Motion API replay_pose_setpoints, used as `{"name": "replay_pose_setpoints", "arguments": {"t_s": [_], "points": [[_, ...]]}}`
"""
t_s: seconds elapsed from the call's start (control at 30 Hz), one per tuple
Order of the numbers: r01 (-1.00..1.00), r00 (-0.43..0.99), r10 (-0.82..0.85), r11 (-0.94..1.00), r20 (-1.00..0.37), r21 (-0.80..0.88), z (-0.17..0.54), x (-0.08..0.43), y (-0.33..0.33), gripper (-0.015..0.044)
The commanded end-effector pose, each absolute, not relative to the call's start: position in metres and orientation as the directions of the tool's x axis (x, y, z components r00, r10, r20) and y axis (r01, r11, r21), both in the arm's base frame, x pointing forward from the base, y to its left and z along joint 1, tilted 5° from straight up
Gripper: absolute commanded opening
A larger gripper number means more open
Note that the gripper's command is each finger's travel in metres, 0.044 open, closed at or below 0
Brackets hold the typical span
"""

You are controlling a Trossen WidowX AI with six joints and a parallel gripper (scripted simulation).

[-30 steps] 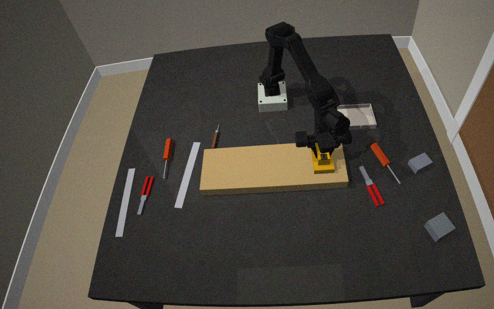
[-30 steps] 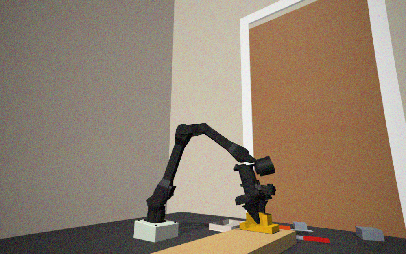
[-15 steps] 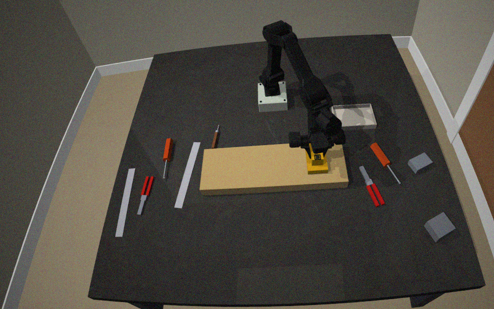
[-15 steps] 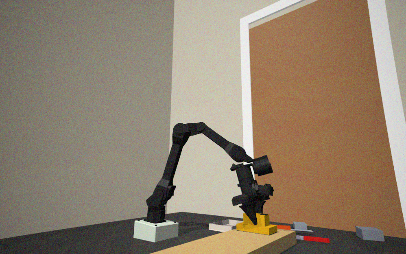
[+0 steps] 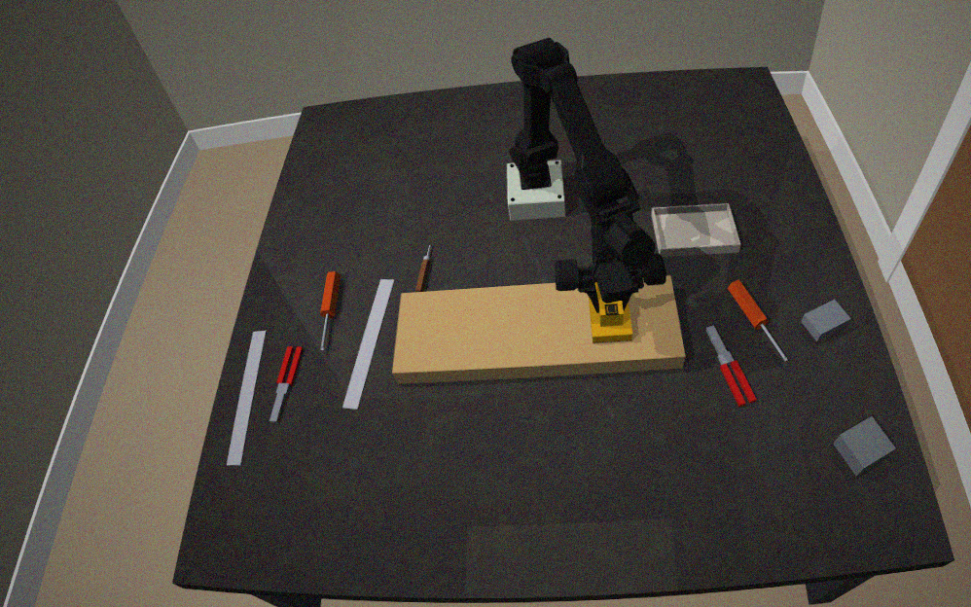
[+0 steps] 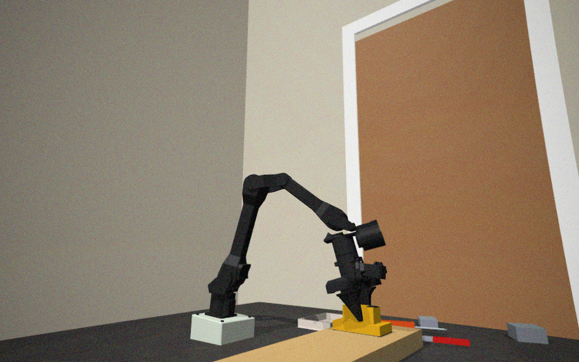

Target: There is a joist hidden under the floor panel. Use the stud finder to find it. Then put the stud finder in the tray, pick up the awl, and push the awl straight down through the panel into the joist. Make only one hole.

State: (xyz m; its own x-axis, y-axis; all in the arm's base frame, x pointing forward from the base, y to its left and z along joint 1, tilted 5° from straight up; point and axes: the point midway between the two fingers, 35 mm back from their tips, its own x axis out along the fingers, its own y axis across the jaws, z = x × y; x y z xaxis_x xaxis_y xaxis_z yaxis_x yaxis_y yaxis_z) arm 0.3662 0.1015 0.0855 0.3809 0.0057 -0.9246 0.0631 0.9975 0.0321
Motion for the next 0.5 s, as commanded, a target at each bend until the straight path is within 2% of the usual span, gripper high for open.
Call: {"name": "replay_pose_setpoints", "arguments": {"t_s": [0.0, 0.47], "points": [[0.06, 0.379, 0.006, 0.998, -0.925, 0.031, 0.084, 0.365, 0.095, 0.0], [0.06, 0.379, 0.004, 0.998, -0.925, 0.028, 0.084, 0.364, 0.074, 0.0]]}}
